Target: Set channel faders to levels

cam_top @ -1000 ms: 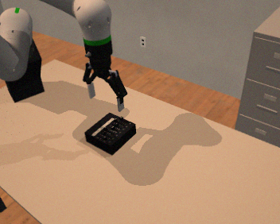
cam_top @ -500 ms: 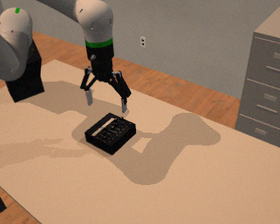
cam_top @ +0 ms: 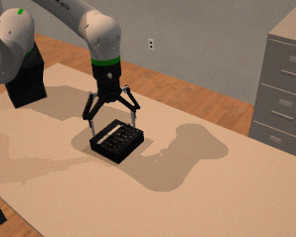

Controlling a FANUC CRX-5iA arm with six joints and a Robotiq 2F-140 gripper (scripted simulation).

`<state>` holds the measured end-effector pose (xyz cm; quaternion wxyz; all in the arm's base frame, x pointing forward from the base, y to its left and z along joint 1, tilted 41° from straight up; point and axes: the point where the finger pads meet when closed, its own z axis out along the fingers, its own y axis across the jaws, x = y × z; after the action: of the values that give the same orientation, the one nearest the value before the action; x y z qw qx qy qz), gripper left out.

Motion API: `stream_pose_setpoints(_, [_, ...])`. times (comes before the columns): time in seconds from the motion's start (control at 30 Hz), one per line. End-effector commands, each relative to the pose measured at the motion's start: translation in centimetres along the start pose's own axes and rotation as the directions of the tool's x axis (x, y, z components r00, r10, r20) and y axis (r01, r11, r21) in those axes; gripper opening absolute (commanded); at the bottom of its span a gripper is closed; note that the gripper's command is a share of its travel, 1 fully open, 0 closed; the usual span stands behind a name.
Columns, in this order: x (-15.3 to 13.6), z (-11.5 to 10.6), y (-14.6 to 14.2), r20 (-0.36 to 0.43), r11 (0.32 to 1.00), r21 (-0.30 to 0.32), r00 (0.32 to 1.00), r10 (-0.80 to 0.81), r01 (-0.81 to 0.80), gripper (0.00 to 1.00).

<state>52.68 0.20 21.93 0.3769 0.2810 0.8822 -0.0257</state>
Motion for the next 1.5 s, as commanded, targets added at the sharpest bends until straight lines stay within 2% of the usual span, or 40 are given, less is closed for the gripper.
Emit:
stream_pose_setpoints(0.0, [-1.59,1.53,-0.33,-0.025,0.962,-0.027,0.962,-0.274,0.273,1.00])
stream_pose_setpoints(0.07, [-1.76,1.68,-0.40,-0.023,0.932,-0.030,0.932,-0.362,0.361,1.00])
stream_pose_setpoints(0.13, [-1.76,1.68,-0.40,-0.023,0.932,-0.030,0.932,-0.362,0.361,1.00])
stream_pose_setpoints(0.17, [-1.80,1.72,-0.42,-0.027,0.875,-0.042,0.875,-0.484,0.483,1.00])
stream_pose_setpoints(0.23, [-1.81,1.73,-0.43,-0.033,0.837,-0.053,0.837,-0.547,0.545,1.00])
stream_pose_setpoints(0.27, [-1.81,1.73,-0.43,-0.038,0.814,-0.062,0.814,-0.580,0.578,0.00])
stream_pose_setpoints(1.47, [-1.81,1.73,-0.43,-0.040,0.807,-0.064,0.807,-0.589,0.586,0.00])
